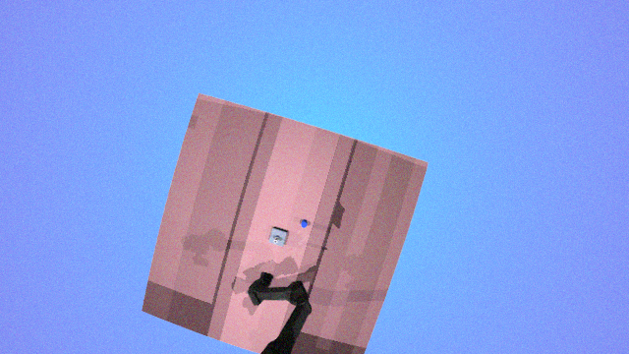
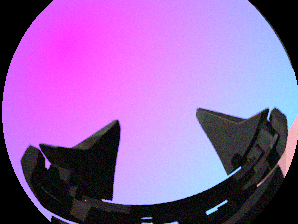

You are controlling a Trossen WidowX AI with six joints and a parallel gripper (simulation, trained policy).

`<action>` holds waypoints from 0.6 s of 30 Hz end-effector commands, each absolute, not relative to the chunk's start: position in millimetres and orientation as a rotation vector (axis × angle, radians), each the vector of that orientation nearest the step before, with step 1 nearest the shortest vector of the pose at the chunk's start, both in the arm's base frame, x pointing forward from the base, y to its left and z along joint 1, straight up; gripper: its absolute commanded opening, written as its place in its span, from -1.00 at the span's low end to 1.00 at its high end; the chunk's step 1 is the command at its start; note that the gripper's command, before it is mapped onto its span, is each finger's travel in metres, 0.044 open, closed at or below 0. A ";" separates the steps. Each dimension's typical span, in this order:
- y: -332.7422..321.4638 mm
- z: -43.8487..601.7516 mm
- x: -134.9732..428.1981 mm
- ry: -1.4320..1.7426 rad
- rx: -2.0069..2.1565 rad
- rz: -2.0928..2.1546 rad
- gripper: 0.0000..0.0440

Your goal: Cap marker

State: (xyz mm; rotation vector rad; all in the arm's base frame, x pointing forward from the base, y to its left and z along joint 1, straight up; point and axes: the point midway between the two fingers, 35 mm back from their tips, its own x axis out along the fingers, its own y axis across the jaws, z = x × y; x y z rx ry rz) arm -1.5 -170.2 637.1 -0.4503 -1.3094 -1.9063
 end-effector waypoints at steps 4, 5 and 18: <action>-163.0 633.7 -10.3 -1.359 -0.448 -1.926 0.36; -161.3 632.7 -12.6 -1.371 -0.448 -1.934 0.25; -140.8 614.3 -39.6 -1.530 -0.402 -2.013 0.13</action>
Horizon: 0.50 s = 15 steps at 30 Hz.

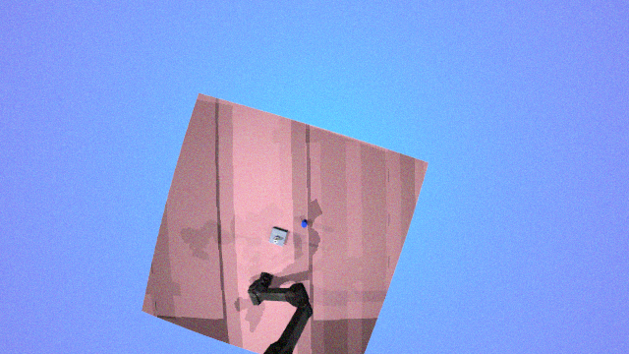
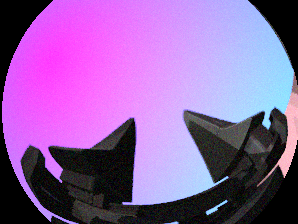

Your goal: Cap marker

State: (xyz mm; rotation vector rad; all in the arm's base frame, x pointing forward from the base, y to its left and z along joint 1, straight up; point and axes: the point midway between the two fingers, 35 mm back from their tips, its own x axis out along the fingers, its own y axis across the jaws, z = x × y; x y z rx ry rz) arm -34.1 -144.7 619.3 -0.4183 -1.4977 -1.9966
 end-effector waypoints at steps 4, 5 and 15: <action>-135.5 607.6 -46.4 -1.580 -0.382 -2.031 0.17; -134.1 605.9 -48.1 -1.592 -0.377 -2.035 0.18; -120.7 588.2 -64.1 -1.712 -0.326 -2.073 0.29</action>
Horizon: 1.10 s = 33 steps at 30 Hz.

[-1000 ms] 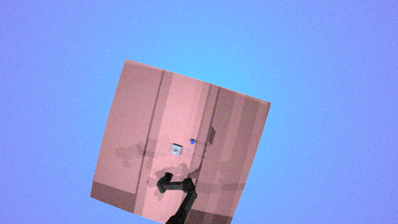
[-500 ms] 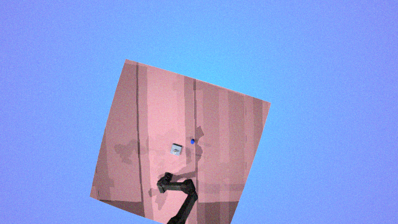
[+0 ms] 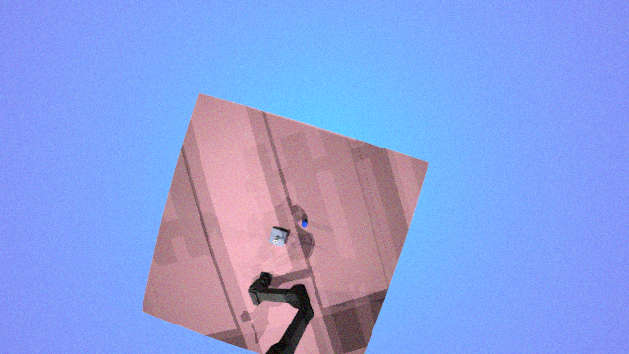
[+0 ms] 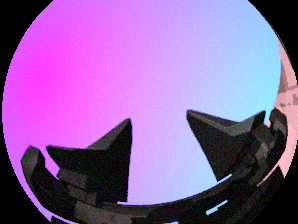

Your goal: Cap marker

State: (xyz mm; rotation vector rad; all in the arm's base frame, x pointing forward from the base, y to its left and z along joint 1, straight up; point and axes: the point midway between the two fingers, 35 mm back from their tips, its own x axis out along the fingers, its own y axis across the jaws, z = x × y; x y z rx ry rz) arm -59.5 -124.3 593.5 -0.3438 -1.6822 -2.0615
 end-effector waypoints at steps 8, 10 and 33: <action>-109.3 573.7 -76.3 -1.808 -0.287 -2.098 0.36; -106.4 570.0 -79.2 -1.832 -0.278 -2.103 0.37; -68.5 528.8 -109.8 -2.107 -0.192 -2.140 0.46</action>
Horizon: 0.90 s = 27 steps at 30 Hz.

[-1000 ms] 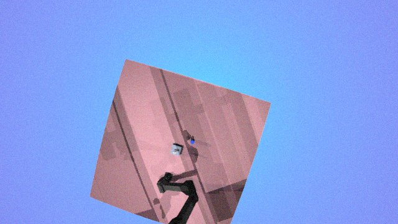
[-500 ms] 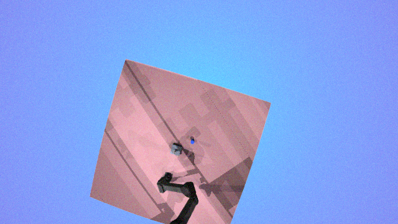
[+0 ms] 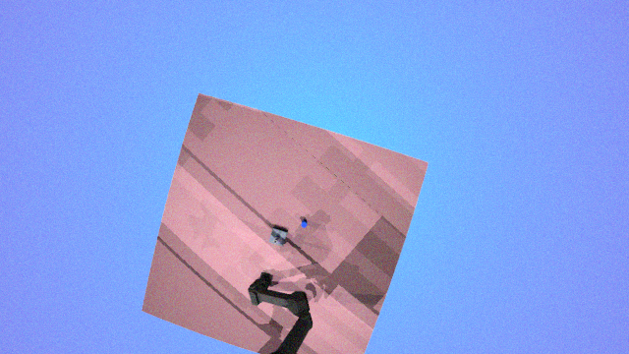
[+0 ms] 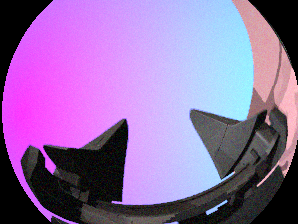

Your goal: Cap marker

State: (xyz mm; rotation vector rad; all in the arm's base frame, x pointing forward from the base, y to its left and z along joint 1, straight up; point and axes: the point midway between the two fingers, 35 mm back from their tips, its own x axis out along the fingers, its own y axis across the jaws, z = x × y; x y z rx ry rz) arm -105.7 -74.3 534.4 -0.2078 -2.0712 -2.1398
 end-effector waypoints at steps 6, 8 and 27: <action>-57.4 518.5 -116.6 -2.178 -0.178 -2.144 0.46; -53.6 515.1 -118.7 -2.202 -0.174 -2.144 0.46; -15.6 485.0 -134.7 -2.427 -0.153 -2.139 0.46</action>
